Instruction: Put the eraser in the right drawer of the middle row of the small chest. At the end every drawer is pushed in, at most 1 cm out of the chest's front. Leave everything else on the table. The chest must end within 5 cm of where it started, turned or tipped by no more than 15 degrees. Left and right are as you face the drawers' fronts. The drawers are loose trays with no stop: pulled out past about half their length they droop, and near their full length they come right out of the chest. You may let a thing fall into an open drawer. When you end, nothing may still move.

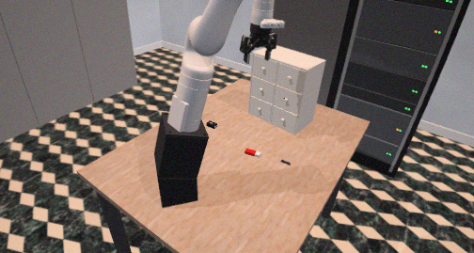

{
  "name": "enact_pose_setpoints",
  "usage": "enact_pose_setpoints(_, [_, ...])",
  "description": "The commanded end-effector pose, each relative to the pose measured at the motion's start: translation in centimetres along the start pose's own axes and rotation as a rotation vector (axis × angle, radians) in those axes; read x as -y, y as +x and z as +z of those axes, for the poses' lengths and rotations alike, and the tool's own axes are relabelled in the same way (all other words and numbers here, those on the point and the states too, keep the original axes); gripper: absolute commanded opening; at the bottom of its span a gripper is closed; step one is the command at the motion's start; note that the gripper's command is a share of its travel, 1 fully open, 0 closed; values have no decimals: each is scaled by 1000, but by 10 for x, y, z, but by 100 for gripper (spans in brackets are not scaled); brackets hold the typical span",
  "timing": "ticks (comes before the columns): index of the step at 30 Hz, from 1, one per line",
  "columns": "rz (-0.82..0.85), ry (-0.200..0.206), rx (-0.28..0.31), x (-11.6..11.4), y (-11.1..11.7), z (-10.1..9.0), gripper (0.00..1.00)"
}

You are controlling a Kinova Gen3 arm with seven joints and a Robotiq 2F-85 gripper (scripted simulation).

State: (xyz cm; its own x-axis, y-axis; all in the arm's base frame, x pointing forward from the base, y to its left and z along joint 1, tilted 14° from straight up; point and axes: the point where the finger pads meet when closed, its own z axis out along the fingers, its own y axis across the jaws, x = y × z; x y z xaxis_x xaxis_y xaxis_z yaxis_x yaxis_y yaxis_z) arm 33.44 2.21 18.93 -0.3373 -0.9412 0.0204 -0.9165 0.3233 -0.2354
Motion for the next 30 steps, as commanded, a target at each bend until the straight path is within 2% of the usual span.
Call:
enact_pose_setpoints(1, [21,-13,11,-3,-12,4,100])
enact_pose_setpoints(30, [573,-37,2,-6,-90,47,100])
